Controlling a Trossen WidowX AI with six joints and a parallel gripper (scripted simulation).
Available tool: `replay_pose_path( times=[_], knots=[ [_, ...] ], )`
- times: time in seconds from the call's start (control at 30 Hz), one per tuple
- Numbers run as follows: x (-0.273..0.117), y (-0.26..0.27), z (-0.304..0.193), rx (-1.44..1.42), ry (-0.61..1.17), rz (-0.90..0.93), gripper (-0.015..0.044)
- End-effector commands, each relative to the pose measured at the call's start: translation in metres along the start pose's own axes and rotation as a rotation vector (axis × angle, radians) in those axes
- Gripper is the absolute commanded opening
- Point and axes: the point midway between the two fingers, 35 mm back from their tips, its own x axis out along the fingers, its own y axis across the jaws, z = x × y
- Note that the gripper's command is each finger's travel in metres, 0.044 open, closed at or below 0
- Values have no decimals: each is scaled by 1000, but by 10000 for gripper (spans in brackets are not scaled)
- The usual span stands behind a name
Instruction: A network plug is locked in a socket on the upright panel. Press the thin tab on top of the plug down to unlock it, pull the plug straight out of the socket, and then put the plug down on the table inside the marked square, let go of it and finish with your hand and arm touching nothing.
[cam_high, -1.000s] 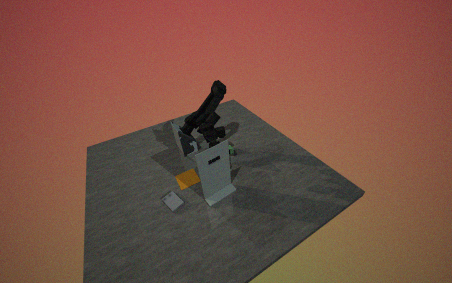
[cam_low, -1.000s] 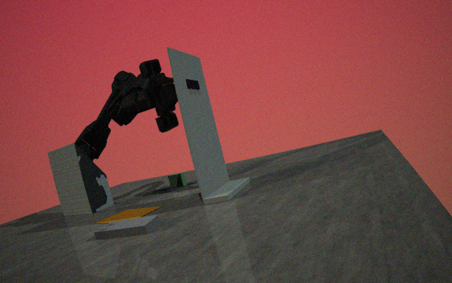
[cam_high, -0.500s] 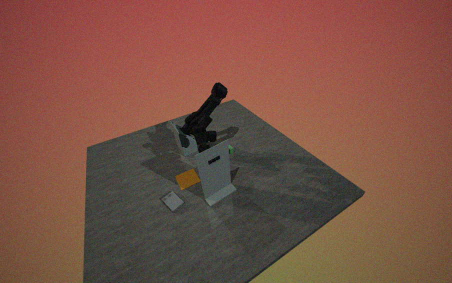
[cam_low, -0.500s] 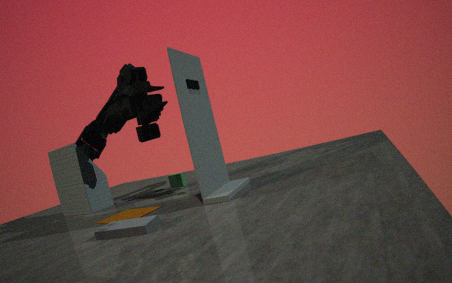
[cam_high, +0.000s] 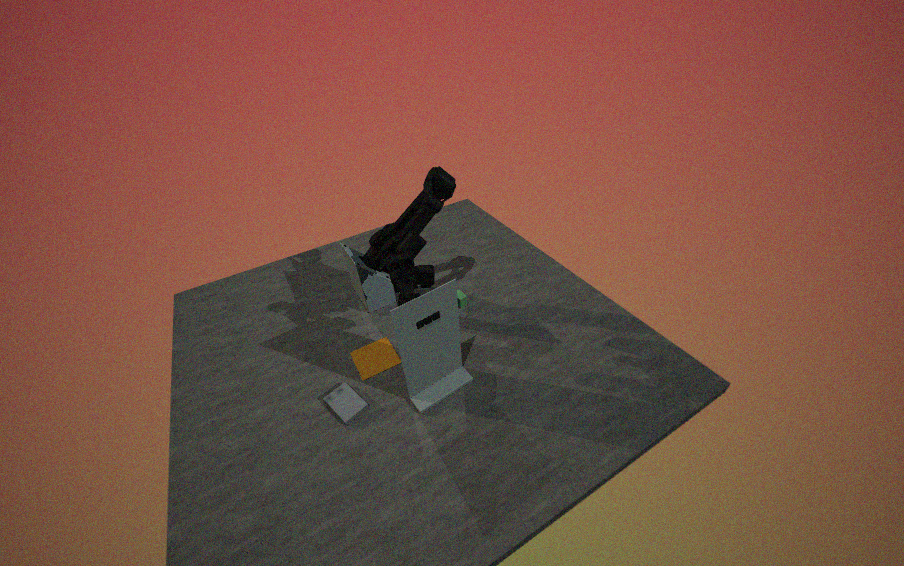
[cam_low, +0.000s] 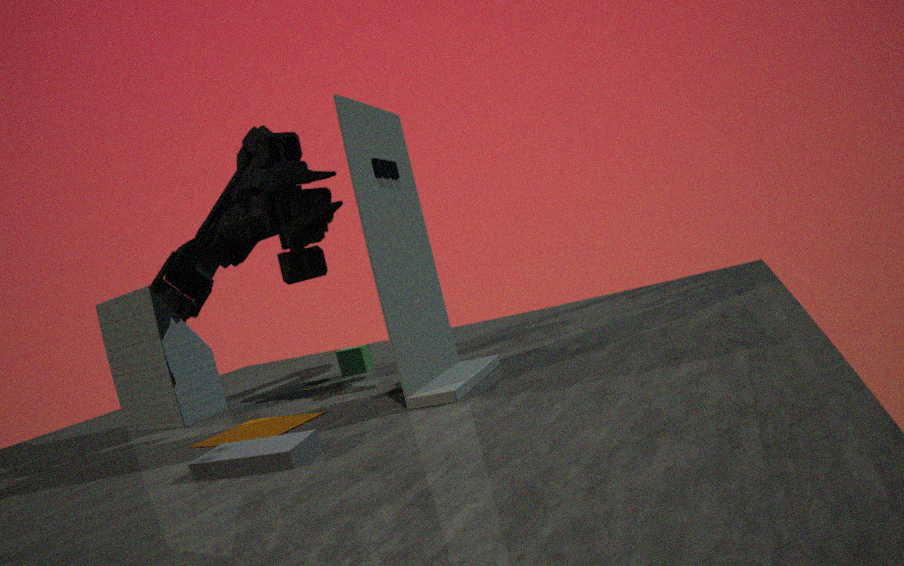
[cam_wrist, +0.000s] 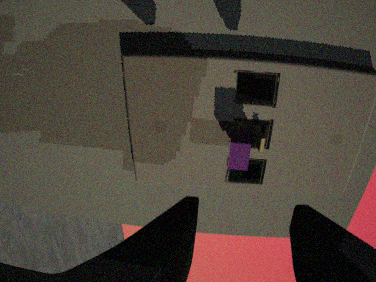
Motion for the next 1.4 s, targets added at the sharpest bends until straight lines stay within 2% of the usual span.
replay_pose_path(
  times=[0.0,0.83,0.87,1.37],
  knots=[
    [9,-1,1,-8,1,-5,156],
    [43,0,12,-25,-3,-21,156],
    [43,0,12,-25,-3,-21,130],
    [43,0,12,-25,-3,-21,30]
  ],
)
